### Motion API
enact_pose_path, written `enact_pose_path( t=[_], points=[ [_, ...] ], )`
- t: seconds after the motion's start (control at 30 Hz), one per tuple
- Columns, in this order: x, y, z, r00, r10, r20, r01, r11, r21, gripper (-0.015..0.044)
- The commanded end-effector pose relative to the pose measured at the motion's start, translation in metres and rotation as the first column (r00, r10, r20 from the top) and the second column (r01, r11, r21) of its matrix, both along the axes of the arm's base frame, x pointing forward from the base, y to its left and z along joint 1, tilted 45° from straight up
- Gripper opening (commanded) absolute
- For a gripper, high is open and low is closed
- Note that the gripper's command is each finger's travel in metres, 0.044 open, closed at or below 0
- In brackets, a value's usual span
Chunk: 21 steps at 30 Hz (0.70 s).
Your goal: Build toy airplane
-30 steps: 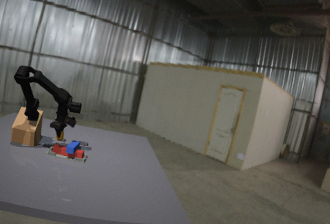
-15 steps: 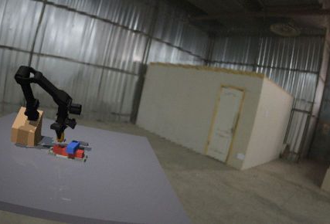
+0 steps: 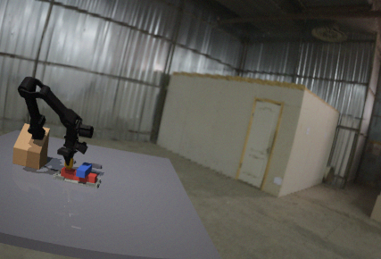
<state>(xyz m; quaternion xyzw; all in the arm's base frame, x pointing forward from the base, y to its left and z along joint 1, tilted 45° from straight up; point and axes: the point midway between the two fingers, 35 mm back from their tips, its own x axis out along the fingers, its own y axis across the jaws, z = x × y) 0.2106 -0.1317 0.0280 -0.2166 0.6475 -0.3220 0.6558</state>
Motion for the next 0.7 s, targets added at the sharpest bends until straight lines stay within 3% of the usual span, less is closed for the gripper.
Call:
enact_pose_path(
  t=[0.0,0.23,0.43,0.57,0.67],
  points=[
    [-0.0033,-0.0044,-0.0050,1.000,0.002,-0.012,-0.002,1.000,-0.003,0.0065],
    [-0.0034,-0.0053,-0.0058,1.000,0.002,-0.012,-0.002,1.000,-0.004,0.0065],
    [-0.0018,-0.0047,-0.0048,1.000,-0.001,-0.004,0.001,1.000,-0.002,0.0005],
    [-0.0018,-0.0047,-0.0048,1.000,-0.001,-0.004,0.001,1.000,-0.002,0.0000],
    [-0.0018,-0.0047,-0.0048,1.000,-0.001,-0.004,0.001,1.000,-0.002,0.0079]
  ],
)
